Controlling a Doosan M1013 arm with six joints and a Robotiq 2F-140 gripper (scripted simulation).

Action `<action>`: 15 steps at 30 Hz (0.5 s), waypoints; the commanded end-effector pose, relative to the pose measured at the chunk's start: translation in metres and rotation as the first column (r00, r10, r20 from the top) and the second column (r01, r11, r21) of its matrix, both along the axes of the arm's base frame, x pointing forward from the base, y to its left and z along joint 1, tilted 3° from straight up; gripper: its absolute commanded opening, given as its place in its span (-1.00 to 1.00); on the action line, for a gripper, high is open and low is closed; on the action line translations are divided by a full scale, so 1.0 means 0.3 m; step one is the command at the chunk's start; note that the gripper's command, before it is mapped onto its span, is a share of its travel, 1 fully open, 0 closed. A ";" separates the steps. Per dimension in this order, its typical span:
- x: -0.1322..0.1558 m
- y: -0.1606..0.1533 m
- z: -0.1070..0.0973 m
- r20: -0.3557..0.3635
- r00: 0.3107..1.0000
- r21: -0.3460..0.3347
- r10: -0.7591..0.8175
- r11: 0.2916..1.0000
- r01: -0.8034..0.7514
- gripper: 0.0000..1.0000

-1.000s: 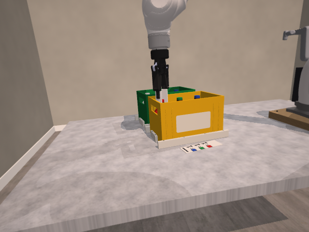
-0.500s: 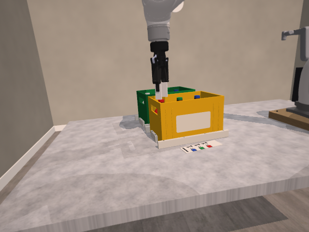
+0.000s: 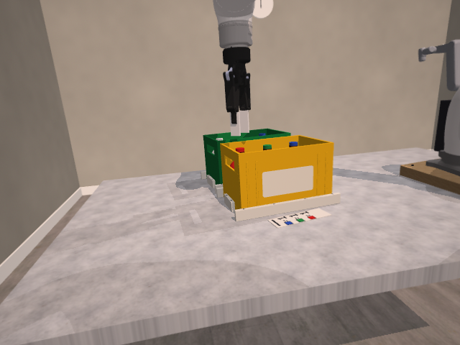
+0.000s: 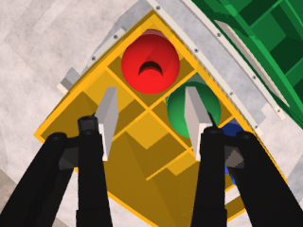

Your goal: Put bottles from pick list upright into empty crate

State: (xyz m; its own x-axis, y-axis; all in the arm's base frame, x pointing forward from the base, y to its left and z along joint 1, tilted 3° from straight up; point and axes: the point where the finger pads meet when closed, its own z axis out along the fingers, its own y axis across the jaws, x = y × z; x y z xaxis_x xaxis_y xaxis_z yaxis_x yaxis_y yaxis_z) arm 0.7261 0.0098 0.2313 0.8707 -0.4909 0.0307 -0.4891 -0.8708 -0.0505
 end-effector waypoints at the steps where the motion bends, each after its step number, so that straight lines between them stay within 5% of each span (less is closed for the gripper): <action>1: -0.001 -0.001 0.025 0.000 1.000 0.000 0.000 1.000 0.000 -0.24; 15: -0.004 -0.002 0.068 0.000 1.000 0.000 0.000 1.000 0.000 -0.24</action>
State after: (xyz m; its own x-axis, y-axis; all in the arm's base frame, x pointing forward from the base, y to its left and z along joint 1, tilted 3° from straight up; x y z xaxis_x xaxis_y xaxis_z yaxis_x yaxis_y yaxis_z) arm 0.7251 0.0092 0.2516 0.8707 -0.4909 0.0306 -0.4891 -0.8708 -0.0505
